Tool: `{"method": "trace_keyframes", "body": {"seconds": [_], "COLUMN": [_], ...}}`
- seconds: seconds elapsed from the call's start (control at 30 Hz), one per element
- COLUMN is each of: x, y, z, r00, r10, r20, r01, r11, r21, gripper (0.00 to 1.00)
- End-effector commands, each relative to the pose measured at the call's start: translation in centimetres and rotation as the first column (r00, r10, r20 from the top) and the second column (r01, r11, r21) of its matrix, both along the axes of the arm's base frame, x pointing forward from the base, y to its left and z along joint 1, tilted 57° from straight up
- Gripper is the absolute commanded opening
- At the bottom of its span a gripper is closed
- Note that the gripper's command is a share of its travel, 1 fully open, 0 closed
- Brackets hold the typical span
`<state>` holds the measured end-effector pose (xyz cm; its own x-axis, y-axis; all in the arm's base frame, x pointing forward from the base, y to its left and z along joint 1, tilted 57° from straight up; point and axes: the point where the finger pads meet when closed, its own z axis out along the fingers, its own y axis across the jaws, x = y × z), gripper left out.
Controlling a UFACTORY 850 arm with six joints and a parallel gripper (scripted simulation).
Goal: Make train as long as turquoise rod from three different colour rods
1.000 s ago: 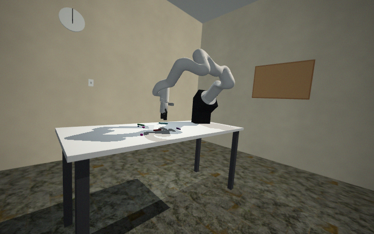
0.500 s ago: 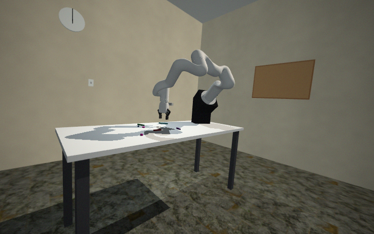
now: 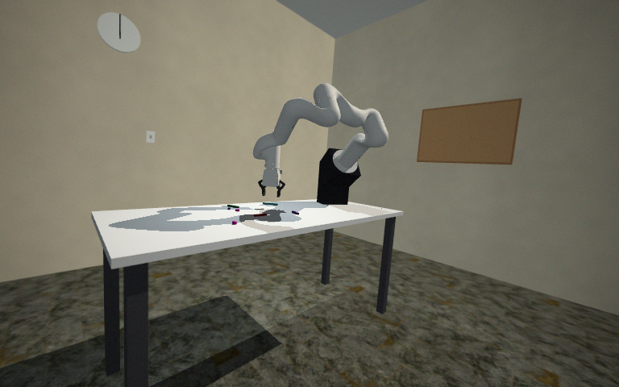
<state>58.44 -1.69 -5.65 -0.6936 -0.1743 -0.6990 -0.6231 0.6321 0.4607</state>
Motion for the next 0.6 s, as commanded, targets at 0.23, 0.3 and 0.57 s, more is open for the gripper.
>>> {"method": "trace_keyframes", "body": {"seconds": [0.23,0.3,0.57], "x": [-0.50,-0.51,-0.51], "y": [-0.43,-0.44,-0.44], "z": [-0.85,-0.87,-0.87], "r00": [0.984,0.983,0.983], "r10": [0.098,0.100,0.100], "r20": [0.151,0.153,0.154], "r01": [-0.087,-0.089,-0.089], "r11": [0.993,0.993,0.993], "r21": [-0.076,-0.078,-0.078], "gripper": [1.00,1.00,1.00]}}
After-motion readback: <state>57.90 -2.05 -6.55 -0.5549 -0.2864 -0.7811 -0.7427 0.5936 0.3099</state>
